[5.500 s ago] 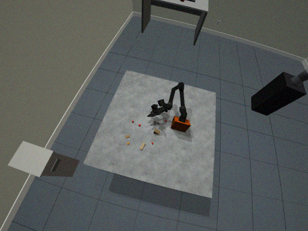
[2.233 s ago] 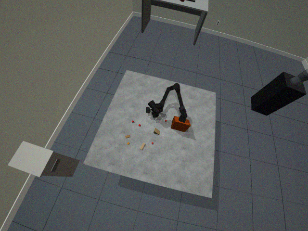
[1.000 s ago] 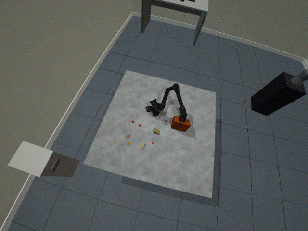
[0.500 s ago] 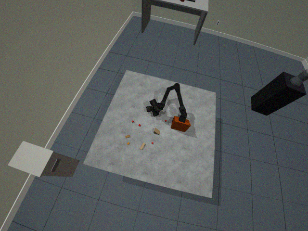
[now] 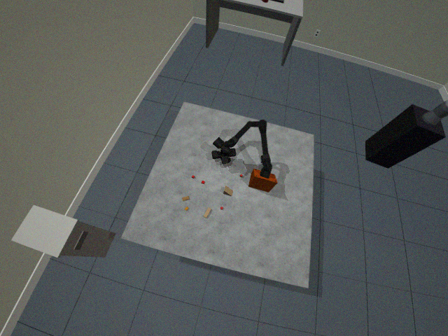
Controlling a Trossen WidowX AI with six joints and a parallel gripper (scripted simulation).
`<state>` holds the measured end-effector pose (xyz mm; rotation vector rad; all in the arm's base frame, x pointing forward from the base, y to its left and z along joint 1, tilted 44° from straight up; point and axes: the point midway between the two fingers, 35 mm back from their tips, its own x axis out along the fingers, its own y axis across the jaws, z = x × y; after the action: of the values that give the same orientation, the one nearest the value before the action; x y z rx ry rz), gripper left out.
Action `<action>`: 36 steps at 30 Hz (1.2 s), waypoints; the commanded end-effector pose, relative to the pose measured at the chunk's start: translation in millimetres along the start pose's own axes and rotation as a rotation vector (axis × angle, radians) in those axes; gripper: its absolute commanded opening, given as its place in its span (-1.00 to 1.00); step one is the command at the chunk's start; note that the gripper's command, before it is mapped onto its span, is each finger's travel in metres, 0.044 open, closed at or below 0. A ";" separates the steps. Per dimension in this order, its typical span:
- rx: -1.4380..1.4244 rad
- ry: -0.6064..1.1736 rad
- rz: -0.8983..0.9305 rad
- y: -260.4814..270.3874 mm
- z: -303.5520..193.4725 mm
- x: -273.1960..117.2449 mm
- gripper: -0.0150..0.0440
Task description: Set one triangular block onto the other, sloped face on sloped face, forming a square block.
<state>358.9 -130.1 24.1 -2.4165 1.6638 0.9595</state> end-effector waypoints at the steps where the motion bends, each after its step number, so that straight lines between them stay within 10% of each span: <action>1: 0.025 -0.241 -0.002 5.3 -16.2 -6.6 -0.49; 31: 0.027 -1.002 -0.013 8.5 -73.6 3.0 -0.49; 36: 0.027 -0.940 -0.007 7.8 -68.1 1.9 -0.05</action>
<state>383.9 -160.4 80.7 -1.4952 1.2522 1.6758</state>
